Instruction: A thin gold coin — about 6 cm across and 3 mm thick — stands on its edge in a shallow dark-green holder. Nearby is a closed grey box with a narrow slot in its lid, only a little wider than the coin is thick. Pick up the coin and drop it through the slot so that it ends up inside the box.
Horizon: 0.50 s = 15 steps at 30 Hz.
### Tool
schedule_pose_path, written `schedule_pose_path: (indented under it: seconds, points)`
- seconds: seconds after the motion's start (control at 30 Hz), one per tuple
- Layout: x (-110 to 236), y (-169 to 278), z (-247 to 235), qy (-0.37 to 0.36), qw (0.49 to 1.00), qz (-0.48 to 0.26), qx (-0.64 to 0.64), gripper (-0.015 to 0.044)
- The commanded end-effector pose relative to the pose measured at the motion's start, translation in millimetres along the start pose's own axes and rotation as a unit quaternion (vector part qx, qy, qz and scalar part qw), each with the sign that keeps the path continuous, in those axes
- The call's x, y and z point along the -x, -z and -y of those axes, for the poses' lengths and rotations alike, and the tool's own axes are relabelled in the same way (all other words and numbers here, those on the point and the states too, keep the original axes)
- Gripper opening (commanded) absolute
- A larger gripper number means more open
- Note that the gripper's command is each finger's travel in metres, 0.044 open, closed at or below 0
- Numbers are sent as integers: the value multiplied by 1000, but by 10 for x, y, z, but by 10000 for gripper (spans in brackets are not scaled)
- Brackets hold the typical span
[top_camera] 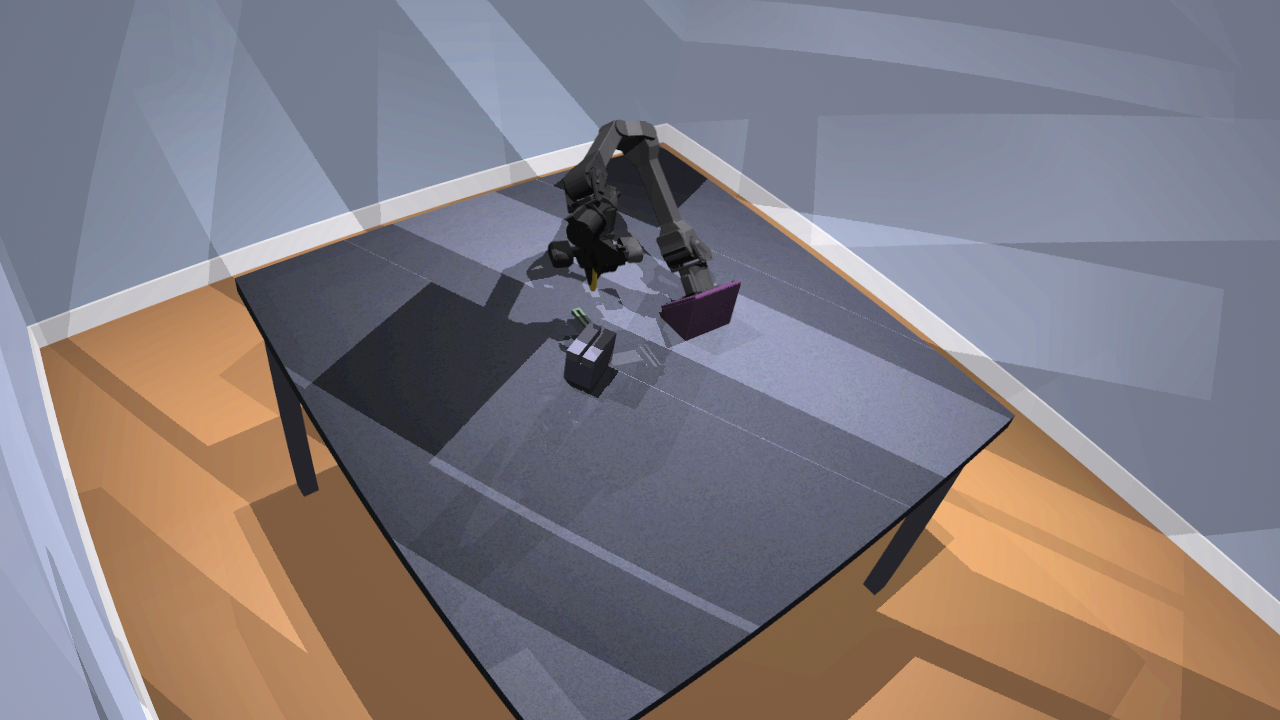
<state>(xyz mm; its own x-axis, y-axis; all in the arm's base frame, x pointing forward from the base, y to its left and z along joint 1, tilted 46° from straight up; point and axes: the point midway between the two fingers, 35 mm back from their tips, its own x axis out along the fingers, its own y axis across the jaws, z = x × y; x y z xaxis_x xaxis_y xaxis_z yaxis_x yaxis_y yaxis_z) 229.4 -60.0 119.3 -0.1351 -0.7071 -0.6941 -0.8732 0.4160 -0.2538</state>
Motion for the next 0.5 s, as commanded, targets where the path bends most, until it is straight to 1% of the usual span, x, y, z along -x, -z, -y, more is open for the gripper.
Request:
schedule_pose_path:
  seconds: [0.0, 0.23, 0.47]
  points:
    - [-9, -18, -16, -3, 999, -2, -54, 0]
    - [-8, -38, -29, -3, 985, -2, -171, 0]
    - [-6, -57, -41, -3, 958, -2, -286, 0]
